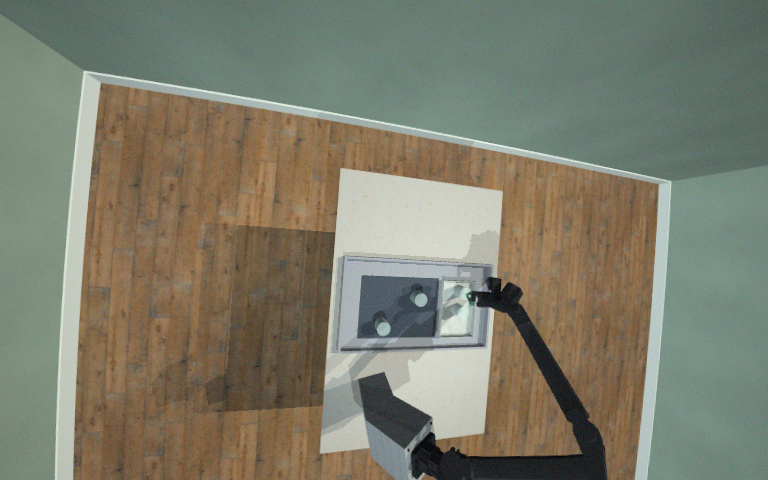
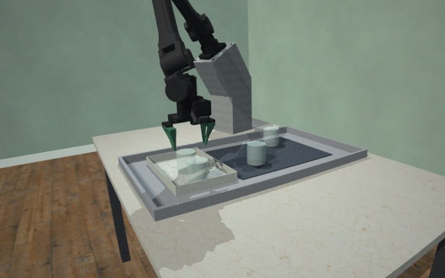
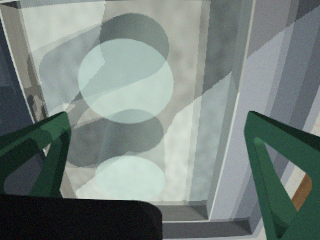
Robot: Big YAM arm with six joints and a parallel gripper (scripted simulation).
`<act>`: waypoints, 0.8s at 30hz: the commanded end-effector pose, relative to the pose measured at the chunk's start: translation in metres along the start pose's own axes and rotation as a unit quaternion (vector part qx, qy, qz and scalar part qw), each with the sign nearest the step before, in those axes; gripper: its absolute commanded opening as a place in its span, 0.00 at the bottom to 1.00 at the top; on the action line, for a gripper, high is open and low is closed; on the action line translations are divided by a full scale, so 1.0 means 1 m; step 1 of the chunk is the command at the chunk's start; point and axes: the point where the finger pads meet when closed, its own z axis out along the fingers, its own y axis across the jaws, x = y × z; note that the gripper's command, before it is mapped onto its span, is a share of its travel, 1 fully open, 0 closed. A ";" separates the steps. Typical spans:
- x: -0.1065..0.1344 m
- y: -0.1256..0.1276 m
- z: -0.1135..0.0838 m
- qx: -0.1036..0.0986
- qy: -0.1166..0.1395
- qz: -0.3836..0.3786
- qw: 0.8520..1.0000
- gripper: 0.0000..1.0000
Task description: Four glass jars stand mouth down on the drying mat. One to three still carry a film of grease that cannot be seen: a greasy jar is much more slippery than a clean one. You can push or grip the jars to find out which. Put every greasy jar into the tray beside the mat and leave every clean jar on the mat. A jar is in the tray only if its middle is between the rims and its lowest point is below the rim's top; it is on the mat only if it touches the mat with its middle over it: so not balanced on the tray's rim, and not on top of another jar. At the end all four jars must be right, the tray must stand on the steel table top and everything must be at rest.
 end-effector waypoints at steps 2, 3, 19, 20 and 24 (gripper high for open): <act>-0.011 0.004 -0.021 0.003 -0.011 -0.003 1.000 1.00; -0.011 0.004 -0.021 0.003 -0.011 -0.003 1.000 1.00; -0.008 0.022 -0.027 0.003 -0.011 -0.003 1.000 1.00; -0.008 0.022 -0.027 0.003 -0.011 -0.003 1.000 1.00; -0.008 0.022 -0.027 0.003 -0.011 -0.003 1.000 1.00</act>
